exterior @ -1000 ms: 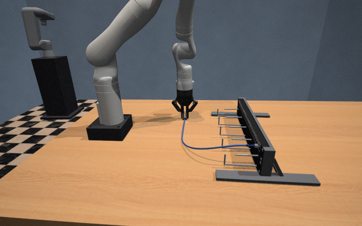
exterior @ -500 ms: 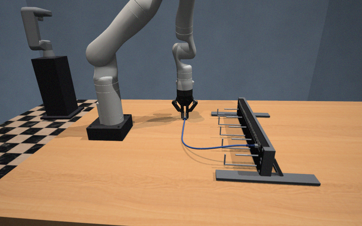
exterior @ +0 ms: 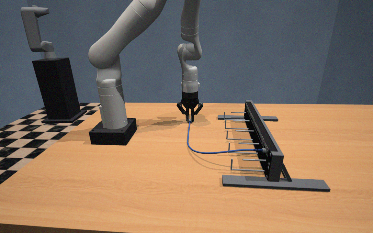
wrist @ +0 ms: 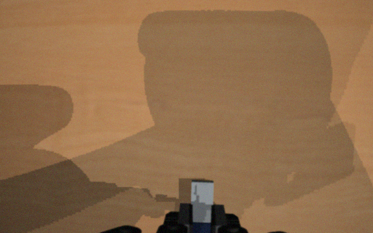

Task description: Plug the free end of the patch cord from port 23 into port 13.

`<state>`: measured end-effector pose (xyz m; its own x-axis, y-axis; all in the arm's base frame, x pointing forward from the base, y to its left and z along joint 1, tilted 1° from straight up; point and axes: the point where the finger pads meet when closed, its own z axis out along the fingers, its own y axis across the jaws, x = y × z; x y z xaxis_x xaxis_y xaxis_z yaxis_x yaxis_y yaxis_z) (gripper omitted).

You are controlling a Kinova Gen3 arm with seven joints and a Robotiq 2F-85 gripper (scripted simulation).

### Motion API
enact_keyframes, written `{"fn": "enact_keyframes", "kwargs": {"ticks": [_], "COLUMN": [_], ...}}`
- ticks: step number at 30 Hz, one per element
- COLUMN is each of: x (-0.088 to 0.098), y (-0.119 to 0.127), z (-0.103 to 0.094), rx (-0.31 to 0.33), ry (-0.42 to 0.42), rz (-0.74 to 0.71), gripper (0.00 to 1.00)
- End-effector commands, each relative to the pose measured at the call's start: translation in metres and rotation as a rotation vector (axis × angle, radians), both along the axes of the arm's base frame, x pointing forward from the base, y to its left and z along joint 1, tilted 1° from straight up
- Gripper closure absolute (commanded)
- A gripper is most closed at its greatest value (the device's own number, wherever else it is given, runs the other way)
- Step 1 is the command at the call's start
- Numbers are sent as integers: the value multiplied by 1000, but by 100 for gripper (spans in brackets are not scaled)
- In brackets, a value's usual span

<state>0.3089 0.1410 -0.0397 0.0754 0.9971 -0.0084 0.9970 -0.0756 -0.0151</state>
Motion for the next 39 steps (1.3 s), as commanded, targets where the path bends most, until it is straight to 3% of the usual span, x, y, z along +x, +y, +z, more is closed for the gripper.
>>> {"fn": "enact_keyframes", "kwargs": {"ticks": [1, 39], "x": [0, 1], "y": [-2, -1], "z": [5, 54], "rx": [-2, -1], "ry": [0, -1], "rz": [-1, 0], "gripper": [100, 100]}}
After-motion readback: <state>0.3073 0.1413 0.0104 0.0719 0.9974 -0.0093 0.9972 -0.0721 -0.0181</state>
